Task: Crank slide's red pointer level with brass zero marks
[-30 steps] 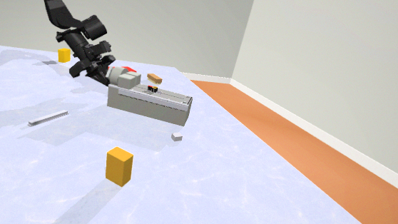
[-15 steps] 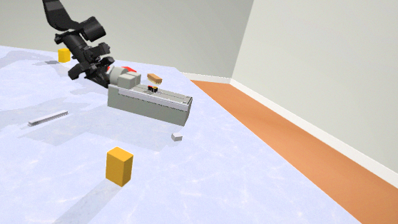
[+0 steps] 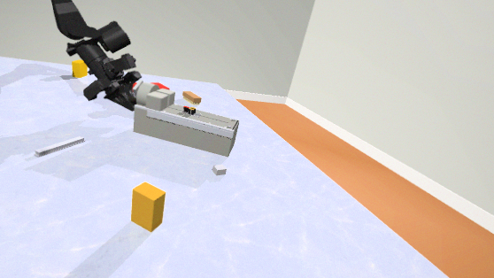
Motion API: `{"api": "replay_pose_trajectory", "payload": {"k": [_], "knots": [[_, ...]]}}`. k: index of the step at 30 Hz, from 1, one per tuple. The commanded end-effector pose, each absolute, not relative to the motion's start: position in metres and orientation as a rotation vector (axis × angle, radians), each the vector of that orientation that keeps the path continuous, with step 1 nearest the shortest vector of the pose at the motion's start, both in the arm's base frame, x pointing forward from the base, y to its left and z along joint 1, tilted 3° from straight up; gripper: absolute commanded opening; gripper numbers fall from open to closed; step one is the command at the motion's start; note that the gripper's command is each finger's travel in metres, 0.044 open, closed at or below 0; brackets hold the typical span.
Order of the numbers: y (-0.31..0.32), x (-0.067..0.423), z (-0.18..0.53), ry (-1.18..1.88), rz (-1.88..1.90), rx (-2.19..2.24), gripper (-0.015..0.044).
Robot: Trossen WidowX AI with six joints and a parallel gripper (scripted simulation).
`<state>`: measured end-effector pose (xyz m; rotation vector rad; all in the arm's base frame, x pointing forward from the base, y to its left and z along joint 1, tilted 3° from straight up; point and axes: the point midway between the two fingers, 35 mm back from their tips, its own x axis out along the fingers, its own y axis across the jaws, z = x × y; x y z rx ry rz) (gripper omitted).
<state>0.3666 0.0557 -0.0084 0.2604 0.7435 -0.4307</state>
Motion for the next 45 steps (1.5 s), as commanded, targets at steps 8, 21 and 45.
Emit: {"api": "replay_pose_trajectory", "payload": {"k": [8,21,45], "knots": [[0.0474,0.3624,-0.0142,0.760,-0.445,0.251,0.0000],[0.0450,0.3610,-0.0149,0.760,-0.446,0.251,0.0000],[0.0400,0.3584,-0.0148,0.760,-0.446,0.251,0.0000]]}}
